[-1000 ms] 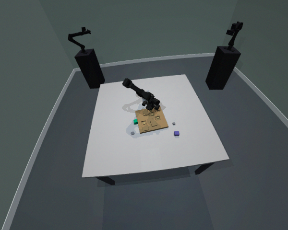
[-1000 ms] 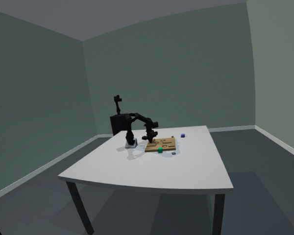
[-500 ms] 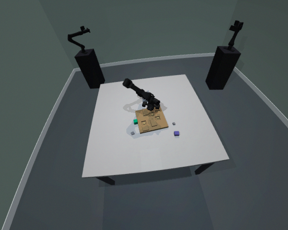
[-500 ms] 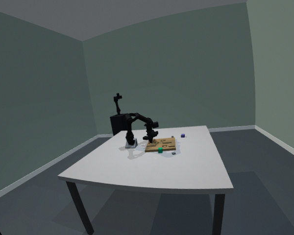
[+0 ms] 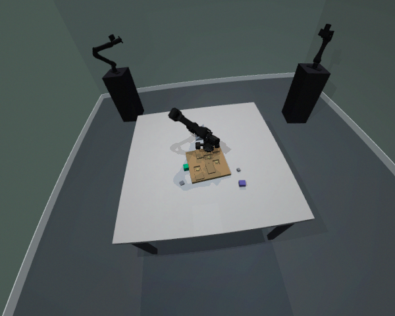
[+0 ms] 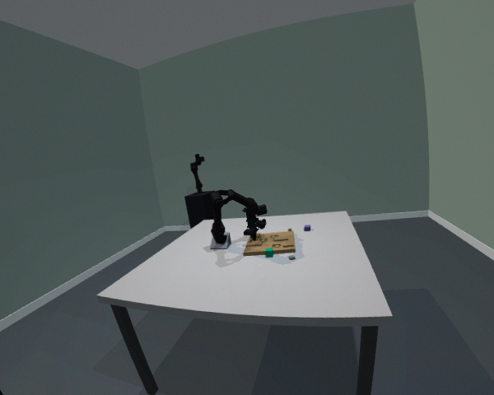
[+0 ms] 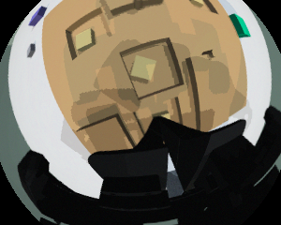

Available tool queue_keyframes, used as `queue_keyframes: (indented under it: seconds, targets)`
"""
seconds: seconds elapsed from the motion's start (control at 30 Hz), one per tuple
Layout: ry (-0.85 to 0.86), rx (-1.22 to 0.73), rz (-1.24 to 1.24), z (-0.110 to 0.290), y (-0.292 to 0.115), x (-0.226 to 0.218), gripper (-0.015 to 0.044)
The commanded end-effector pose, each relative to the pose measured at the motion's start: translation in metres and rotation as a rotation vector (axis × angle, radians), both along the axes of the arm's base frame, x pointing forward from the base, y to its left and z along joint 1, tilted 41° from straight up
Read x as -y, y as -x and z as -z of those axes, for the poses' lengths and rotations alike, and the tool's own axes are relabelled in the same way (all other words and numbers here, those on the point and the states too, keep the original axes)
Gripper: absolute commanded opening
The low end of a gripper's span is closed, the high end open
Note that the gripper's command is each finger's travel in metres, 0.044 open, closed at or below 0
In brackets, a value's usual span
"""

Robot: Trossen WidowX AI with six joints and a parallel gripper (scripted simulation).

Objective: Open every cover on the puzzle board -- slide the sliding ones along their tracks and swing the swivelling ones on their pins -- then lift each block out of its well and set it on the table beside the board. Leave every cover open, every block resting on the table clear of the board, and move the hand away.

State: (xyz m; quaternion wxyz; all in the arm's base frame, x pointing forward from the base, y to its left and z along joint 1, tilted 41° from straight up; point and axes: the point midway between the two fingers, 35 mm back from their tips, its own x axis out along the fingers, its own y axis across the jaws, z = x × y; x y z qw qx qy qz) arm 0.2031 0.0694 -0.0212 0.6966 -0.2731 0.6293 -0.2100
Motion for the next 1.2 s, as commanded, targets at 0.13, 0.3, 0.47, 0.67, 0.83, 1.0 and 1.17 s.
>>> queue_keyframes:
  seconds: [0.13, 0.3, 0.47, 0.67, 0.83, 1.0, 1.17]
  targets:
    - [-0.054, 0.296, 0.355, -0.004, 0.002, -0.001, 0.0000]
    - [-0.110, 0.598, 0.717, -0.009, 0.004, -0.002, 0.0000]
    - [-0.162, 0.889, 1.065, -0.013, 0.007, -0.003, 0.0000]
    - [-0.170, 0.929, 1.113, -0.013, 0.007, -0.004, 0.0000]
    - [-0.111, 0.652, 0.776, -0.013, 0.005, -0.007, 0.0131]
    - [-0.128, 0.727, 0.867, -0.023, 0.006, -0.015, 0.0144]
    - [-0.144, 0.801, 0.958, -0.033, 0.008, -0.023, 0.0144]
